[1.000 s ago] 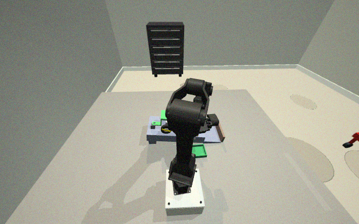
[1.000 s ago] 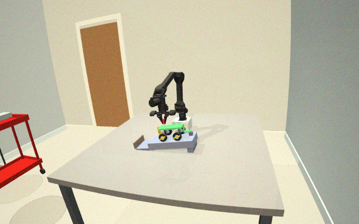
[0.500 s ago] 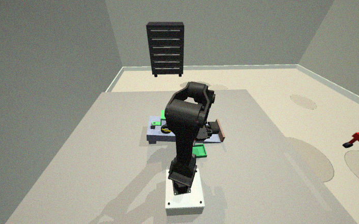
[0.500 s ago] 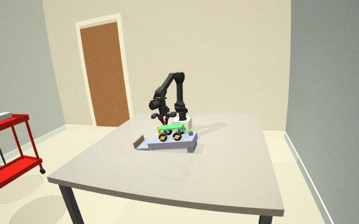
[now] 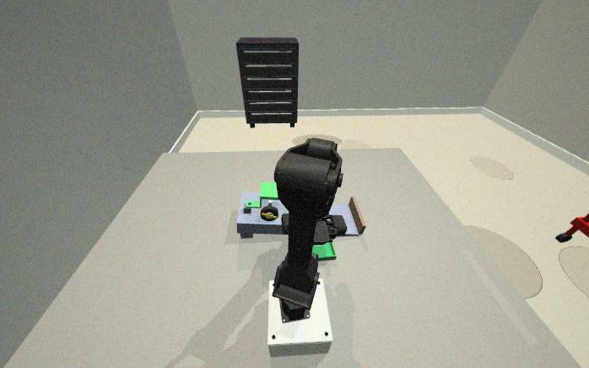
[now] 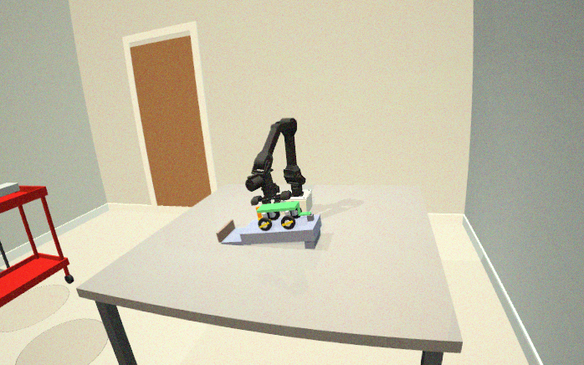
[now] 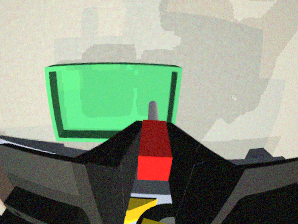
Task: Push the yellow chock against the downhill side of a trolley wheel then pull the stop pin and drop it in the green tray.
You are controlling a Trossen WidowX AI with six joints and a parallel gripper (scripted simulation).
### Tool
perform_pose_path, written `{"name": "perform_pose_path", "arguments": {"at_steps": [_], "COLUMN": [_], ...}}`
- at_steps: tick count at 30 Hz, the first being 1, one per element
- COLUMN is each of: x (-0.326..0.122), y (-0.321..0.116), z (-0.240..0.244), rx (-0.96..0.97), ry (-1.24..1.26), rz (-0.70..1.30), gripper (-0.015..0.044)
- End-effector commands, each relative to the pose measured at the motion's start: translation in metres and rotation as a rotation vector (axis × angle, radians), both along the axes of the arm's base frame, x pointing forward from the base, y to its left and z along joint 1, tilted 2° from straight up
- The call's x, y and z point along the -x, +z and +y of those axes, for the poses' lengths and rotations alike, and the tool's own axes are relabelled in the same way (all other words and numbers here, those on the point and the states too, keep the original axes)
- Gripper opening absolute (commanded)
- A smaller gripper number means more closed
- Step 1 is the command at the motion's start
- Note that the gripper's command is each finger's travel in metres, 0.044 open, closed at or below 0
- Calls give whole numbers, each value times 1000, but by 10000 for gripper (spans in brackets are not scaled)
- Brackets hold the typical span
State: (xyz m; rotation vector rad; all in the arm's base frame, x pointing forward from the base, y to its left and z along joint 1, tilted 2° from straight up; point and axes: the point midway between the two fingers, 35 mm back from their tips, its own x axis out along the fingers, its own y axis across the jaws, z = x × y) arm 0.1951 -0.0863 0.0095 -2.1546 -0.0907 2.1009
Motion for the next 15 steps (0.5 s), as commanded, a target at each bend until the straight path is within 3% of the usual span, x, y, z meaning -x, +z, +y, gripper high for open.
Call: {"name": "perform_pose_path", "arguments": {"at_steps": [1, 3, 10, 15], "x": [-1, -1, 0, 1], "y": [-7, -7, -8, -9], "z": [5, 5, 2, -2], "rx": [-5, -5, -5, -5], "ry": [-5, -5, -5, -5], "rz": [-3, -3, -3, -3], "gripper": [0, 0, 184, 190]}}
